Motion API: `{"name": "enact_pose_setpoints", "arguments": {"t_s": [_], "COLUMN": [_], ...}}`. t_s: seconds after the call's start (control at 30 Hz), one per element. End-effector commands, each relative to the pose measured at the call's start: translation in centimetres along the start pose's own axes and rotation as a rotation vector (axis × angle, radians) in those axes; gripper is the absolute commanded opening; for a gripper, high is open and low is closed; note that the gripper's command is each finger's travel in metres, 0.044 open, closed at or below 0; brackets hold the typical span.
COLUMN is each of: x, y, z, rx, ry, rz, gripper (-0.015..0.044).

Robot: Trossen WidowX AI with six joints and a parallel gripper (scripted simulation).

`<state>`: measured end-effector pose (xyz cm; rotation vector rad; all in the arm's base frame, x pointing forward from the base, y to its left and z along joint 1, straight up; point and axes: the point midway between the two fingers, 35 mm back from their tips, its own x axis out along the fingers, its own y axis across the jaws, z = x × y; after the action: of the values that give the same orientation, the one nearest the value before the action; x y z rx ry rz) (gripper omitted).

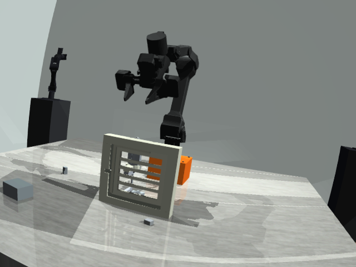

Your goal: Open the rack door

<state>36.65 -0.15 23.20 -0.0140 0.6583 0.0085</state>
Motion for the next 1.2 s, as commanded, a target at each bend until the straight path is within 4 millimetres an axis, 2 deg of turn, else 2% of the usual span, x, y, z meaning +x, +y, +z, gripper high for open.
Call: {"name": "enact_pose_setpoints", "arguments": {"t_s": [0.0, 0.47, 0.93, 1.17], "x": [0.9, 2.4, 2.3, 2.2], "y": [-0.1, -0.1, -0.1, -0.1], "z": [-0.8, -3.8, -6.5, -6.8], "rx": [-0.008, -0.018, -0.029, -0.03], "ry": [0.111, 0.47, 0.831, 0.869], "rz": [-0.002, 0.006, 0.019, 0.021], "gripper": [0.0288, 0.0288, 0.0288, 0.0288]}}
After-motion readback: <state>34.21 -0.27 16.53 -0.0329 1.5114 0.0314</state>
